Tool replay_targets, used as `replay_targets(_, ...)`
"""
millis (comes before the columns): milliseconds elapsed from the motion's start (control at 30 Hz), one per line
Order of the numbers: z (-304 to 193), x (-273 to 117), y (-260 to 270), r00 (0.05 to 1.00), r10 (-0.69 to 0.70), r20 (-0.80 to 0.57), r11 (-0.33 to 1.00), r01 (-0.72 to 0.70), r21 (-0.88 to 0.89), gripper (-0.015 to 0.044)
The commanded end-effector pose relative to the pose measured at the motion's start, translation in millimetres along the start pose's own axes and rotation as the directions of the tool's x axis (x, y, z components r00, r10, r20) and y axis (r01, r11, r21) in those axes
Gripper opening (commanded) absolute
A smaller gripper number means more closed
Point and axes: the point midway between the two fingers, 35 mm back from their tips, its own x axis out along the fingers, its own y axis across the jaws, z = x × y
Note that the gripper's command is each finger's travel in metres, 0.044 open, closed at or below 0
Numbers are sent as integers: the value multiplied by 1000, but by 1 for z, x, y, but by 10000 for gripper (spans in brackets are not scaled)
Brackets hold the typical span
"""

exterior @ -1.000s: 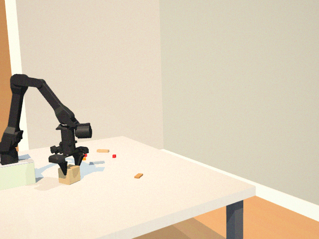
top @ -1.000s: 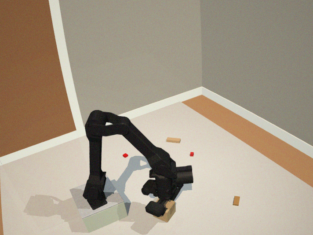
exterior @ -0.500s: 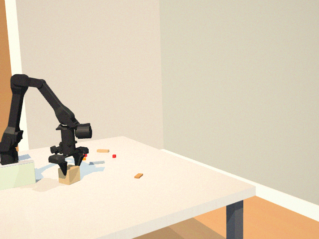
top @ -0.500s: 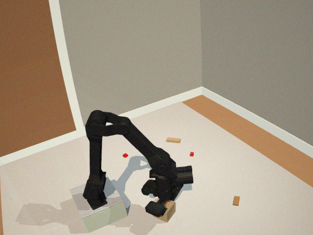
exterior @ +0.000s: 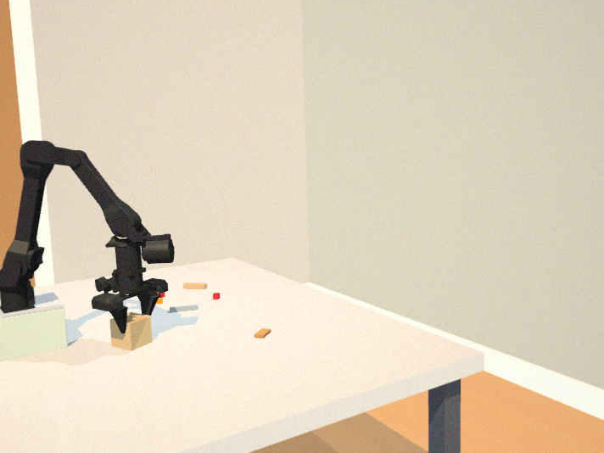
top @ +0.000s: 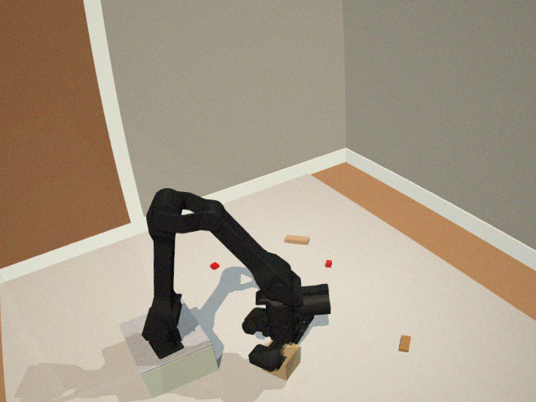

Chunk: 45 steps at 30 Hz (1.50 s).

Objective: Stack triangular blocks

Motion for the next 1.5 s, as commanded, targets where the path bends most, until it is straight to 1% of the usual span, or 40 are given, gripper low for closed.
replay_targets(0,0,0,0,1000,0,0,1000,0,0,0)
replay_targets(200,0,0,-1,1000,-4,3,1000,4,4,0)
replay_targets(767,0,0,0,1000,0,0,1000,0,0,440)
replay_targets(1067,-1,-3,0,1000,0,0,1000,0,0,440)
replay_targets(1133,-4,-21,-2,1000,0,0,1000,0,0,440)
replay_targets(1300,-2,-100,-1,1000,0,-1,1000,0,0,440)
replay_targets(1367,0,-111,0,1000,0,0,1000,0,0,440)
replay_targets(1467,0,-111,0,1000,0,0,1000,0,0,440)
